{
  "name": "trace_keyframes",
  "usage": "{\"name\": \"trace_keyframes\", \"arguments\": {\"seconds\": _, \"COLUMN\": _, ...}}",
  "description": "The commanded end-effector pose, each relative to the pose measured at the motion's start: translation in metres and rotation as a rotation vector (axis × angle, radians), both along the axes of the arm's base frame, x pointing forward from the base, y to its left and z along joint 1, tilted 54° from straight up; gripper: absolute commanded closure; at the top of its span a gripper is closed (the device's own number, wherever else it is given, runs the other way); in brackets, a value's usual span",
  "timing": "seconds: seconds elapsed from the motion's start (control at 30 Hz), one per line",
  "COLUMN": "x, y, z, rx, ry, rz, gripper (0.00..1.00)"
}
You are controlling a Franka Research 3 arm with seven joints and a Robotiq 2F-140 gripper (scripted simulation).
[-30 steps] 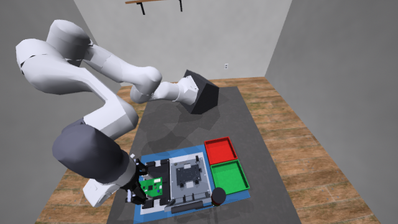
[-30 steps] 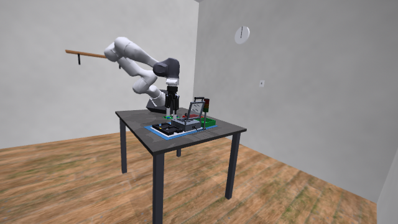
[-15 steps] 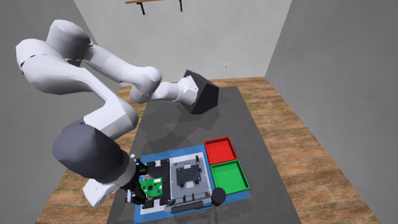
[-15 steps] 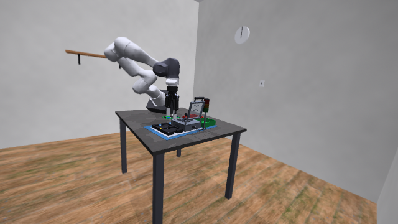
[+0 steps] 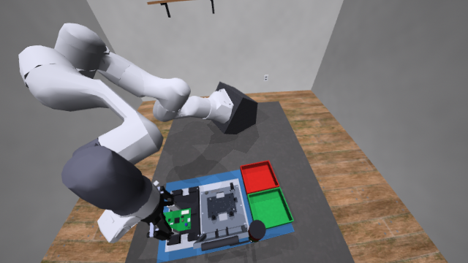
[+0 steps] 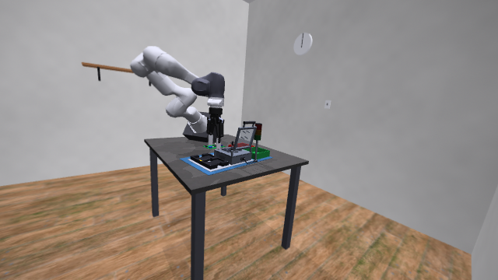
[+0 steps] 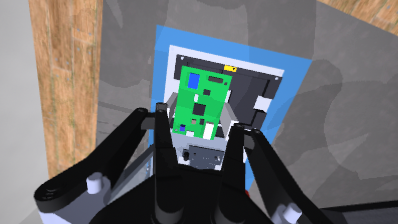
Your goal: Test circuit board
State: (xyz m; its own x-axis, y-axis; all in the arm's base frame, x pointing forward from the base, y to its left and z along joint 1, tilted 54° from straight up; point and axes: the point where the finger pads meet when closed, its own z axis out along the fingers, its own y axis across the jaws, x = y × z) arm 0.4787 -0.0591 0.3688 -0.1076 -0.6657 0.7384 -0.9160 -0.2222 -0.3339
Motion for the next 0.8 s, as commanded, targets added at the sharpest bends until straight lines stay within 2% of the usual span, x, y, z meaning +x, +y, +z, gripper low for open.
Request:
{"name": "trace_keyframes", "arguments": {"seconds": 0.0, "x": 0.000, "y": 0.002, "z": -0.001, "rx": 0.006, "ry": -0.007, "rz": -0.003, "gripper": 0.54}}
{"name": "trace_keyframes", "arguments": {"seconds": 0.3, "x": -0.001, "y": 0.008, "z": -0.008, "rx": 0.006, "ry": -0.007, "rz": -0.003, "gripper": 0.54}}
{"name": "trace_keyframes", "arguments": {"seconds": 0.77, "x": -0.006, "y": 0.029, "z": -0.032, "rx": 0.006, "ry": -0.007, "rz": -0.003, "gripper": 0.54}}
